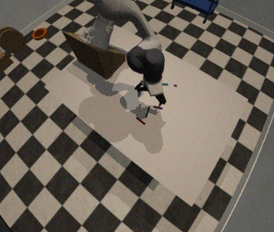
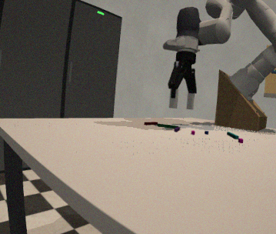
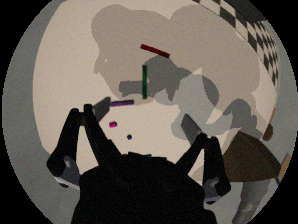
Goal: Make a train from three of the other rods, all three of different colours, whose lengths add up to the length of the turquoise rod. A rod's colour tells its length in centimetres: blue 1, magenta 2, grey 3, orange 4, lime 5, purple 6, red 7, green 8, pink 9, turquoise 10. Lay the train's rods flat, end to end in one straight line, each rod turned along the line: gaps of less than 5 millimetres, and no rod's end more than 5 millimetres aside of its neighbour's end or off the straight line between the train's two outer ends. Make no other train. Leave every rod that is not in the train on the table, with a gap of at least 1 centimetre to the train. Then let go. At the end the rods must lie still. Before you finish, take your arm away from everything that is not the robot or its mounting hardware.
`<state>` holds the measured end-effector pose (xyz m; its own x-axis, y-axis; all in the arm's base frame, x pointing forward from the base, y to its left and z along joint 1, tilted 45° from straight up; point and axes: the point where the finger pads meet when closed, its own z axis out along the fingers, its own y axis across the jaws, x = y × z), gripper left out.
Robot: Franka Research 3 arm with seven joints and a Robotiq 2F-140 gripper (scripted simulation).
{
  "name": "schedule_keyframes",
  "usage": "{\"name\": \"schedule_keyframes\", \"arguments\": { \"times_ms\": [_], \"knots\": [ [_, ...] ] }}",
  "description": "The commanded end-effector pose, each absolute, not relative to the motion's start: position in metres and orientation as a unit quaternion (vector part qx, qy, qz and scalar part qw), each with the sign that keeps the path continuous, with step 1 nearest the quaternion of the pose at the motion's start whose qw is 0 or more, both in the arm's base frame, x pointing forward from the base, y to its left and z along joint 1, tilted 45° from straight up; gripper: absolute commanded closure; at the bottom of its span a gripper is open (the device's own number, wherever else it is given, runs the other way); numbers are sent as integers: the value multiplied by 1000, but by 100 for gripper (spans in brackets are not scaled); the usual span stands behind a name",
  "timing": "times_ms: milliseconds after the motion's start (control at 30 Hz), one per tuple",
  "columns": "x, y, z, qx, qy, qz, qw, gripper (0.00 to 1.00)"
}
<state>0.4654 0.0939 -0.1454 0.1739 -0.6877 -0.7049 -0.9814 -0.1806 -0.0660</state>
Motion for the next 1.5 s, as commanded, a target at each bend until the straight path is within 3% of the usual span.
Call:
{"name": "schedule_keyframes", "arguments": {
  "times_ms": [0,867,900,1467],
  "knots": [
    [468,107,-128,-764,518,253,289,0],
    [474,164,-52,-877,294,166,341,0],
    [474,164,-52,-877,294,166,341,85],
    [474,164,-52,-877,294,166,341,85]
  ]
}}
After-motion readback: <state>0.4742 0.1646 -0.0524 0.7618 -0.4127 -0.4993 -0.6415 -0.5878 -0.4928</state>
